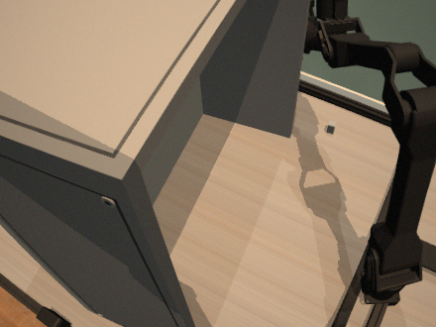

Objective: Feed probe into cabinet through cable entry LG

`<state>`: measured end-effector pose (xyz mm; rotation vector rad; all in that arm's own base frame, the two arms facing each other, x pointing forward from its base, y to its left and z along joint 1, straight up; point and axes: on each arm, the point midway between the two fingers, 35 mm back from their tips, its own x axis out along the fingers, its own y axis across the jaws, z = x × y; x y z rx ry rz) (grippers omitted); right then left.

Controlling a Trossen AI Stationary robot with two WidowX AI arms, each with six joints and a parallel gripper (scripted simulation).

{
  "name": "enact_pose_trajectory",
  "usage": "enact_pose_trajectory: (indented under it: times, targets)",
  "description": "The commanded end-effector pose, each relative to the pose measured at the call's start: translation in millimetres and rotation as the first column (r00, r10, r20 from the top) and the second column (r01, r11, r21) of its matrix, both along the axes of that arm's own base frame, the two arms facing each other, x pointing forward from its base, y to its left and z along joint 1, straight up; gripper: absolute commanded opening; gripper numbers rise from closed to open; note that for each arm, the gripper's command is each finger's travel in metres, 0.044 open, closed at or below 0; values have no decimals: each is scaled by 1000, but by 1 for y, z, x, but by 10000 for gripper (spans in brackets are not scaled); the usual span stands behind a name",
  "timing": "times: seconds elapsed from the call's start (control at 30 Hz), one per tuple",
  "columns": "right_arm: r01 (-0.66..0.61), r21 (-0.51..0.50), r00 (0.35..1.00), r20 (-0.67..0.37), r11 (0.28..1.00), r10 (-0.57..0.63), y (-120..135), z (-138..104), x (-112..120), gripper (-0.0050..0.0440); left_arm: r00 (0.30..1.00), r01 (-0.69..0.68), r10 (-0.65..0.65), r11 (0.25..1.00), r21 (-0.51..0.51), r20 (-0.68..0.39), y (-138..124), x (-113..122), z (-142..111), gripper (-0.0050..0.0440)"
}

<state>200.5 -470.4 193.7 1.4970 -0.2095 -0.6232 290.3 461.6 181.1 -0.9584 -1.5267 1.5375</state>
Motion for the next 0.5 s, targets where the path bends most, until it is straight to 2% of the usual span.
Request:
enact_pose_trajectory:
  times: [0.0, 0.47]
  targets:
    - [-46, 2, 998, 41, 999, 46, -4, -1, 6, 440, 1000, -4, 4, 1000, 4, 5, 0, 0, 0, 0]
    - [-210, -117, 960, 165, 971, 227, -1, 34, 18, 440, 1000, -4, 4, 1000, 4, 5, 0, 0, 0, 0]
